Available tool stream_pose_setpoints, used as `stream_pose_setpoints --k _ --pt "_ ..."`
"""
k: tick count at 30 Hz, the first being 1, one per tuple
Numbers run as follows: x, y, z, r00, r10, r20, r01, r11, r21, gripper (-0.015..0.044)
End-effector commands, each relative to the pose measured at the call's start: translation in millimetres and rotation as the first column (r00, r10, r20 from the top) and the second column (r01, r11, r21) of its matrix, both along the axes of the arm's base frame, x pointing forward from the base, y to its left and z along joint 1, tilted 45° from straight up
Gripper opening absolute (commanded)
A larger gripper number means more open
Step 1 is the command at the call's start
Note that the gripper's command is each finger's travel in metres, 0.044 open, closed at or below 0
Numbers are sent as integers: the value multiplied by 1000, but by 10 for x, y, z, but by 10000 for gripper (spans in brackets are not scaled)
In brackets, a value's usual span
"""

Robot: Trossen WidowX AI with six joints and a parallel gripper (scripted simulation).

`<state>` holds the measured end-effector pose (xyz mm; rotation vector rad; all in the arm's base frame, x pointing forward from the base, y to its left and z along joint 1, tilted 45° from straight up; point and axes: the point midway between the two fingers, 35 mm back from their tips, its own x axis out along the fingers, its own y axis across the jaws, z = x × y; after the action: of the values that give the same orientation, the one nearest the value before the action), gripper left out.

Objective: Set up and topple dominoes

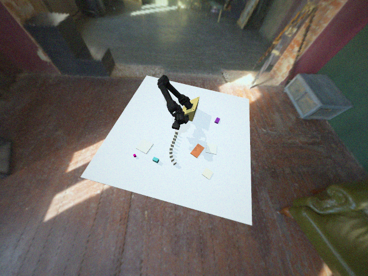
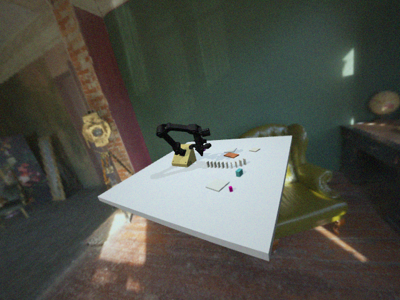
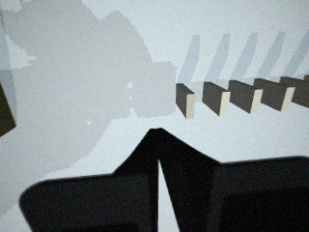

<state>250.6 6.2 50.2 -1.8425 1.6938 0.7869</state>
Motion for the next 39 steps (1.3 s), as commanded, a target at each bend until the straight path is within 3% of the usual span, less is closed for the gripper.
stream_pose_setpoints --k 1,9,39 --pt "-2 -6 0 1000 4 -1 -4 1000 -3 0" --pt "26 -578 -565 1000 4 -1 -4 1000 -7 0" --pt "415 -540 -559 1000 4 2 -4 1000 -7 0"
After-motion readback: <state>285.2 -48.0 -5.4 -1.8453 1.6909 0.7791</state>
